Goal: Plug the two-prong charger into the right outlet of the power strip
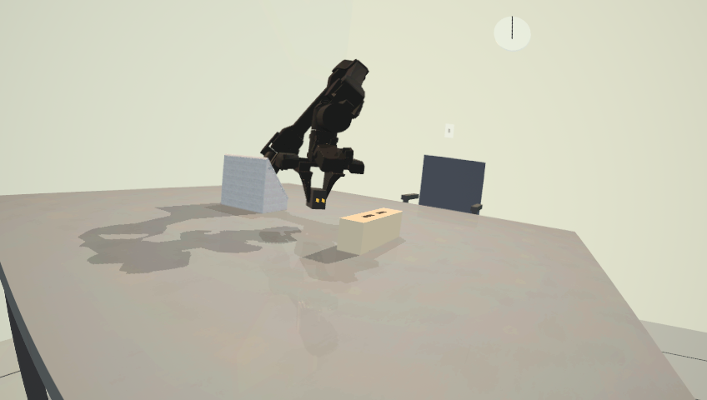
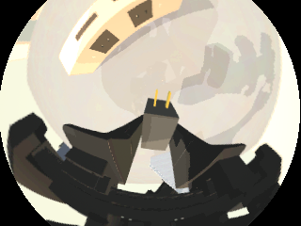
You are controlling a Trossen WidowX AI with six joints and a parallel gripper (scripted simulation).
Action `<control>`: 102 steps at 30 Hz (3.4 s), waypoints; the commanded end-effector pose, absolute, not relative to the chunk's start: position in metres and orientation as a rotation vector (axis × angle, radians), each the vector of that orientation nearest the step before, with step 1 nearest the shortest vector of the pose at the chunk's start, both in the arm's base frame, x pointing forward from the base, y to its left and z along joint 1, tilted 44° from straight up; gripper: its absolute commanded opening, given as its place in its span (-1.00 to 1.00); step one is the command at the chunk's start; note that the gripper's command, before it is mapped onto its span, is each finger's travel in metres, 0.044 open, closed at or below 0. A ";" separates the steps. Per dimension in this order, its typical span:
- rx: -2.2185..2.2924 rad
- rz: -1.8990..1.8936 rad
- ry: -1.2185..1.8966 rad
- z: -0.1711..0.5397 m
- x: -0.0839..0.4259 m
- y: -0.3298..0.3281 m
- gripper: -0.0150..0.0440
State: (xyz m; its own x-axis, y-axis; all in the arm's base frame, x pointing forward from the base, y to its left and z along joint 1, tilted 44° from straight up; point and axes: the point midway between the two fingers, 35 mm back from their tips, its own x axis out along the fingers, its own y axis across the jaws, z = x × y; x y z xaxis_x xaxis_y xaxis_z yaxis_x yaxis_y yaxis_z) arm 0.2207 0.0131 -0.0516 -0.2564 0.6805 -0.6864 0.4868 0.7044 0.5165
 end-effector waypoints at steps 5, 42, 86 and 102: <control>0.801 0.357 1.871 -0.063 0.230 0.010 -0.49; 0.419 0.772 1.686 -0.111 0.255 0.004 -0.49; 0.368 0.825 1.655 -0.117 0.303 0.017 -0.49; 0.368 0.825 1.655 -0.117 0.303 0.016 -0.49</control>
State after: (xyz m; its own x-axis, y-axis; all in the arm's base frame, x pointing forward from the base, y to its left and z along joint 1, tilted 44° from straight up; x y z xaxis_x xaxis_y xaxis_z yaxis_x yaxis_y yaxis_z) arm 0.3021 0.0164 -0.1179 -0.2619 0.6383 -0.7238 -0.1952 0.6995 0.6875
